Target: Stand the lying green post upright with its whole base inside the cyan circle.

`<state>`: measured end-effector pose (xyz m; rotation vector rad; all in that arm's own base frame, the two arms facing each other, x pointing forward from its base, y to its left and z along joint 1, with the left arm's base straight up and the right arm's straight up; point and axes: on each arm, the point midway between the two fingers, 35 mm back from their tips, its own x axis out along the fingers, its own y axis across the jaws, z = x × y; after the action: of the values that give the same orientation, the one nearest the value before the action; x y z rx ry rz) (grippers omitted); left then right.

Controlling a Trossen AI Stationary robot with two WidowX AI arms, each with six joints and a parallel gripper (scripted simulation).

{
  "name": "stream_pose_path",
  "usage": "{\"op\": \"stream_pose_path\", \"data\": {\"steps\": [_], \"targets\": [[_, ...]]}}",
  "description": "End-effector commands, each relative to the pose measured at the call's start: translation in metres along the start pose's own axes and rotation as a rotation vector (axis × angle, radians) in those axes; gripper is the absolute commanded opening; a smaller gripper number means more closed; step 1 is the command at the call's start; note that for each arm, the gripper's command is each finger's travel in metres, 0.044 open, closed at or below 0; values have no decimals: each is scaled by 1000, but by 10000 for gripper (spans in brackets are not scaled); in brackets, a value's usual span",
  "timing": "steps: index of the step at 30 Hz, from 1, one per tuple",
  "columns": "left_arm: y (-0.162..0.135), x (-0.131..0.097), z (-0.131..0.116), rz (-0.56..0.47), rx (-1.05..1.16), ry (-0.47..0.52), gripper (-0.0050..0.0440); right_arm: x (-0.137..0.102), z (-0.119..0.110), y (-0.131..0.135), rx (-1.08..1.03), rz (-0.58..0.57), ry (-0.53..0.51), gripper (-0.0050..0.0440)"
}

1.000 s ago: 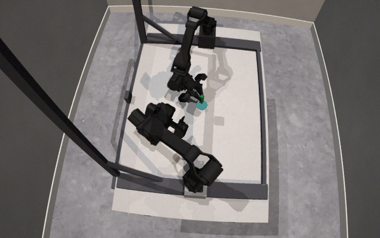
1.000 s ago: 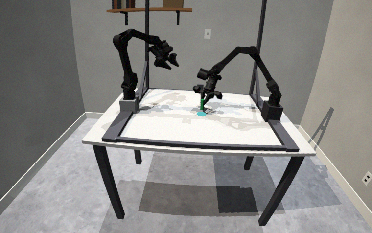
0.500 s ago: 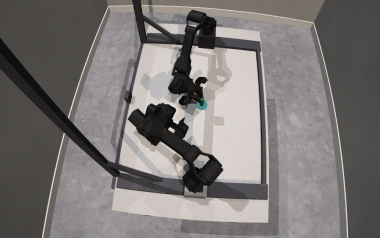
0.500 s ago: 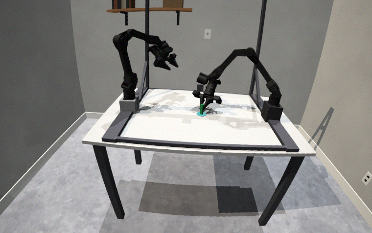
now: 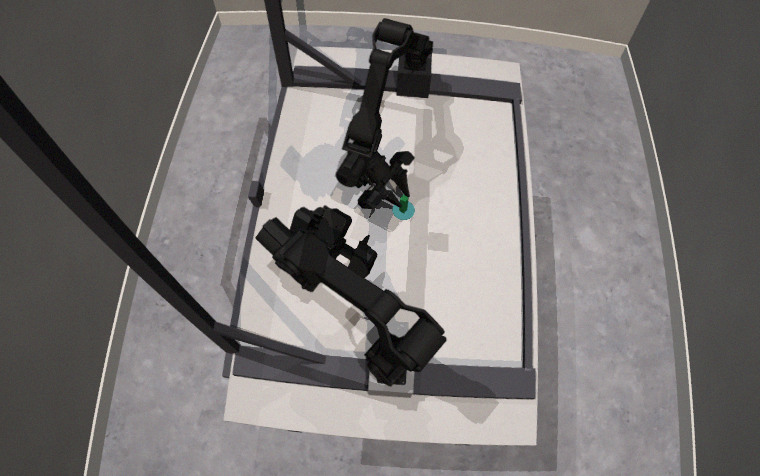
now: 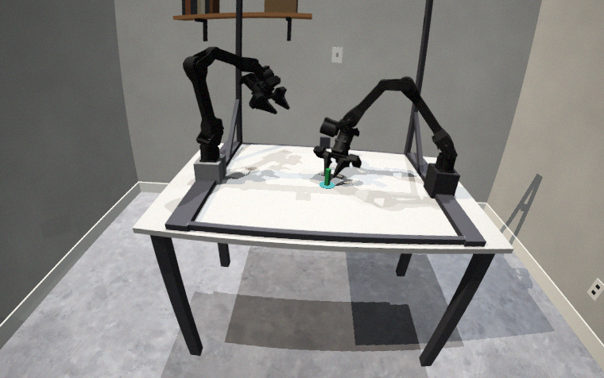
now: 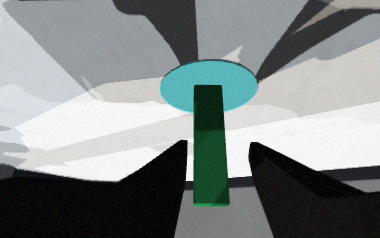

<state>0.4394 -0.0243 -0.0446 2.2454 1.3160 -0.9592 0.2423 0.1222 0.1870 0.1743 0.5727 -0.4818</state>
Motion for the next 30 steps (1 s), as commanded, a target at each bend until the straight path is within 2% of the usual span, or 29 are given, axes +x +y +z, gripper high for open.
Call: {"op": "stream_pose_path", "data": {"steps": [1,3,7,10,30], "targets": [[16,-45,-20,64,-51,23,182,-3,6,1,25,12,-4,400],[16,-45,-20,64,-51,23,182,-3,6,1,25,12,-4,400],[13,-81,-18,65,-51,20,182,-4,10,6,21,33,-22,400],[13,-95,-18,65,-51,18,182,-4,11,8,20,38,-25,400],[8,-89,-12,45,-32,13,182,-3,9,7,17,34,-19,400]]}}
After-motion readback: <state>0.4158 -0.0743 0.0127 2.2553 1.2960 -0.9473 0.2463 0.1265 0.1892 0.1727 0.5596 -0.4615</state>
